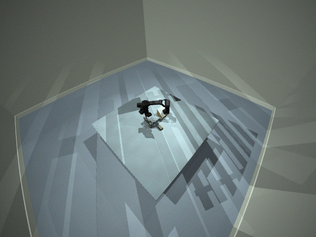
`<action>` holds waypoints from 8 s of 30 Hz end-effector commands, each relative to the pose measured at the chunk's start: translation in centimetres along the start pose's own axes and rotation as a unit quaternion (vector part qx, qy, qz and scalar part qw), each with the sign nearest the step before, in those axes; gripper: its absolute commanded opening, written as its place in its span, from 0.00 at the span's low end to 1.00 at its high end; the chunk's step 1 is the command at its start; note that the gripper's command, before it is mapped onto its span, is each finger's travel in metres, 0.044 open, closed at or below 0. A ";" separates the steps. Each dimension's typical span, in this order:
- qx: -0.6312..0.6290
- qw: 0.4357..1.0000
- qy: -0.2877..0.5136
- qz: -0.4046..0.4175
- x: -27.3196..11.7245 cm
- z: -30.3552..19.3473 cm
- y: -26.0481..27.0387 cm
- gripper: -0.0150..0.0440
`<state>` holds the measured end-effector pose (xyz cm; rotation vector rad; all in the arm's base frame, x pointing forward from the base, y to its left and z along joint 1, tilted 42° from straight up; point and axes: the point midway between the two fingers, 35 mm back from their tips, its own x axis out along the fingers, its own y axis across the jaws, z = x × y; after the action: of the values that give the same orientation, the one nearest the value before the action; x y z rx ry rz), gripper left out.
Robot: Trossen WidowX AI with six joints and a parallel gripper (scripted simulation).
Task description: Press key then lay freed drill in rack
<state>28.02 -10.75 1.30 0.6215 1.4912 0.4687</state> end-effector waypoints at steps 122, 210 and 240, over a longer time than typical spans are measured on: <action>-0.708 0.706 0.007 0.026 9.4 -0.4 15.5 0.25; -0.706 0.708 0.006 0.030 9.7 -0.4 18.3 1.00; -0.706 0.708 0.002 0.030 9.8 -0.4 18.2 0.82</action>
<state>29.61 9.39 5.46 -0.5793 0.7123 1.4360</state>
